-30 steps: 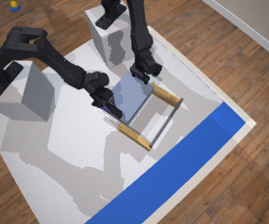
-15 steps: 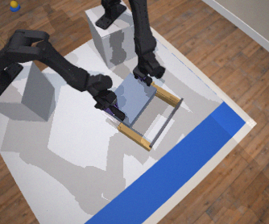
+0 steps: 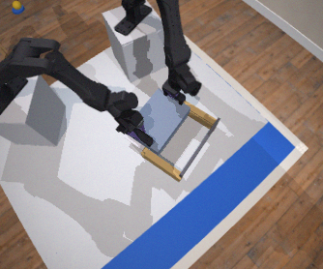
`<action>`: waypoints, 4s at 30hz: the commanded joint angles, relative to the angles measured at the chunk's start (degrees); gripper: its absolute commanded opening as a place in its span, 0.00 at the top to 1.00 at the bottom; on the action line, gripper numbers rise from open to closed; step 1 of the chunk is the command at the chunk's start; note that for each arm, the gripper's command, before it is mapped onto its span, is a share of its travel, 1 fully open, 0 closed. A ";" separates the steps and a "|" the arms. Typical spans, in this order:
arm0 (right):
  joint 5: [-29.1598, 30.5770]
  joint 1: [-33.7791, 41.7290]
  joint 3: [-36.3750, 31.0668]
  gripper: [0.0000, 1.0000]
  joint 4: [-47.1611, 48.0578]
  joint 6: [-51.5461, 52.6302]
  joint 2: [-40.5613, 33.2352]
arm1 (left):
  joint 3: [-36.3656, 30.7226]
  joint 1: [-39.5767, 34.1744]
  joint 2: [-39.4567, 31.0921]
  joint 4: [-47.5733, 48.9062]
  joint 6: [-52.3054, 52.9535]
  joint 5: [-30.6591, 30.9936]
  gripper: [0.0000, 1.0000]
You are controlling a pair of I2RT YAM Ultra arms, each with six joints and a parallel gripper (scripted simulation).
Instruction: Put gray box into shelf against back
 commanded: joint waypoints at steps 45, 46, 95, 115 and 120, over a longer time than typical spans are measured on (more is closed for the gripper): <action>-0.16 -3.83 19.24 0.85 -7.06 -3.25 5.95 | 18.81 4.19 4.74 -7.45 2.59 0.14 0.85; -0.16 -3.83 19.68 0.85 -7.01 -3.34 5.77 | 19.42 4.20 6.40 -7.14 3.08 0.23 0.85; -2.40 -6.55 47.79 0.85 -22.66 -5.65 18.00 | 41.93 7.07 15.81 -19.45 5.48 0.56 0.85; -2.47 -6.63 52.04 0.85 -22.42 -5.72 17.13 | 45.44 6.73 14.56 -18.78 5.79 0.66 0.85; -2.50 -6.89 52.09 0.85 -22.33 -5.74 17.49 | 45.47 6.52 14.66 -18.68 5.76 0.64 0.85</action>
